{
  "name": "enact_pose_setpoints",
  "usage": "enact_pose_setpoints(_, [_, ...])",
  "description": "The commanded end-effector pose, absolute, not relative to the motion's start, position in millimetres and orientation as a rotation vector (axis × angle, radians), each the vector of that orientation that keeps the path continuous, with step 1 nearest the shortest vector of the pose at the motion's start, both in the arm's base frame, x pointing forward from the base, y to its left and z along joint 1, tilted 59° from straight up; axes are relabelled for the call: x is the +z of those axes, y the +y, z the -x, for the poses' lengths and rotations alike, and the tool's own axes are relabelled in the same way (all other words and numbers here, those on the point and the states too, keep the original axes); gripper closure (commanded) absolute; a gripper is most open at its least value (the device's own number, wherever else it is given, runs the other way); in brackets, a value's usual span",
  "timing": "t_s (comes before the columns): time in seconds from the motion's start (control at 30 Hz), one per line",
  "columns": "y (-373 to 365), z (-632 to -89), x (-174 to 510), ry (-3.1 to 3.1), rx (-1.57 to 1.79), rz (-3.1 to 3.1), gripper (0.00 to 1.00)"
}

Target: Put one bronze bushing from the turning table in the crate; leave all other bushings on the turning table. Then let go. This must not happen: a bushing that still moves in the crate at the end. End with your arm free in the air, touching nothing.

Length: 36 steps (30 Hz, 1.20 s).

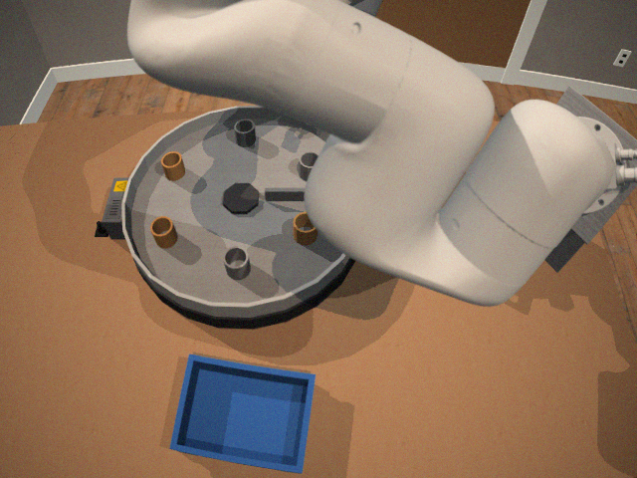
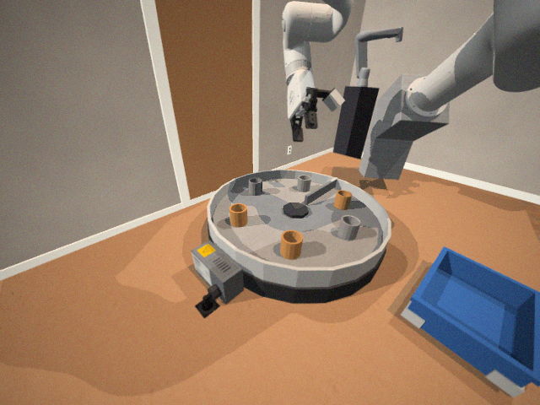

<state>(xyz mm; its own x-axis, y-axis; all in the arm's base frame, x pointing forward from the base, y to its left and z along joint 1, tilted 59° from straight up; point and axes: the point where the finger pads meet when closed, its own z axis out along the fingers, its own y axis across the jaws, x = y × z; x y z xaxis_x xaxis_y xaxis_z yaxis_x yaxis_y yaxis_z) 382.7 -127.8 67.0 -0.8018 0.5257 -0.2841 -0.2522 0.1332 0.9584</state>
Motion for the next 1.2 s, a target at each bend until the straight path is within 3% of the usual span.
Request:
enact_pose_setpoints(0.0, [-129.9, -382.2, 67.1, 1.836, 1.724, -0.265, 0.00])
enact_pose_setpoints(0.63, [-128.2, -382.7, 69.0, 1.849, 1.708, -0.257, 0.00])
enact_pose_setpoints(1.17, [-77.3, -370.3, 113.9, 2.134, 1.260, -0.021, 0.00])
